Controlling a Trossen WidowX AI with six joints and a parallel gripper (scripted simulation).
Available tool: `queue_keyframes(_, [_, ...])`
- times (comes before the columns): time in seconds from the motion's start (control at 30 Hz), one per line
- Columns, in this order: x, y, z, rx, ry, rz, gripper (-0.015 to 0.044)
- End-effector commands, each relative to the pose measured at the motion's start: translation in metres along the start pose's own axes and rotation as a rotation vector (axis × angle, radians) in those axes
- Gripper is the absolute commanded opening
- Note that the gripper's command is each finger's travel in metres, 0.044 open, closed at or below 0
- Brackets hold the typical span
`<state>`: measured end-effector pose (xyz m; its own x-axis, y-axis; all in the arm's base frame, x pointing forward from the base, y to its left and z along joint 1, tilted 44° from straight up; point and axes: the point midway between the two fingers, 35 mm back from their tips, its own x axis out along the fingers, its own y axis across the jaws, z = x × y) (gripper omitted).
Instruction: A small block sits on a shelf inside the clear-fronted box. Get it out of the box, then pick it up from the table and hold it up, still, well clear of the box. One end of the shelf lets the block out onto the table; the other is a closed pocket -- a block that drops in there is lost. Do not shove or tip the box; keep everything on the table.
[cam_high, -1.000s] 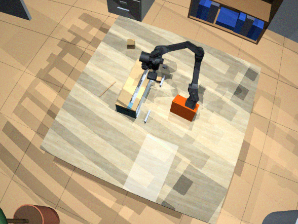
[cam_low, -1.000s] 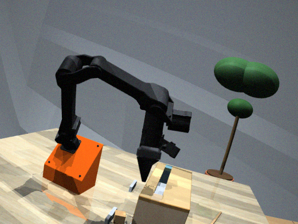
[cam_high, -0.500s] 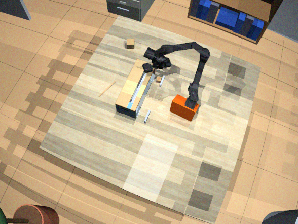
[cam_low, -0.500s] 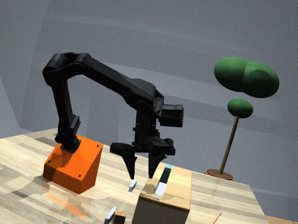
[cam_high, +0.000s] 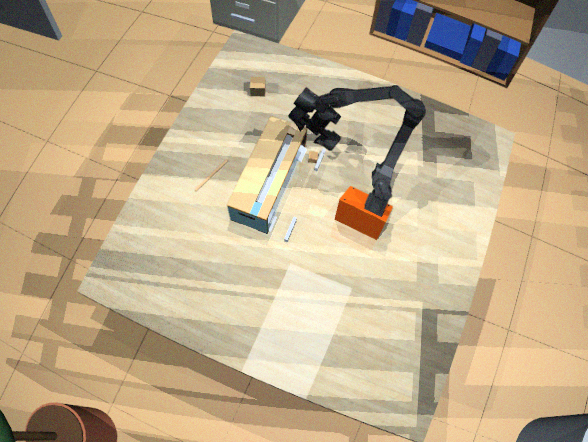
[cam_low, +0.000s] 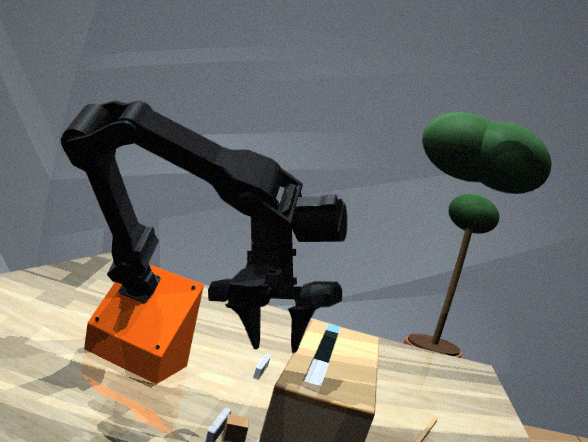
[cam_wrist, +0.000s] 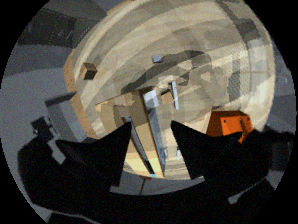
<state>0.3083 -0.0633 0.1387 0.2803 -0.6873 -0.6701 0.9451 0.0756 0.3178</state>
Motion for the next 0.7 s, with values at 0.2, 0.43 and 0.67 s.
queue_keyframes(0.2, [-0.0045,-0.0128,0.0132,1.318,0.145,0.043,0.0285])
queue_keyframes(0.43, [-0.0046,-0.0128,0.0132,1.326,0.146,0.043,0.0285])
queue_keyframes(0.67, [-0.0046,-0.0128,0.0132,1.326,0.146,0.043,0.0285])
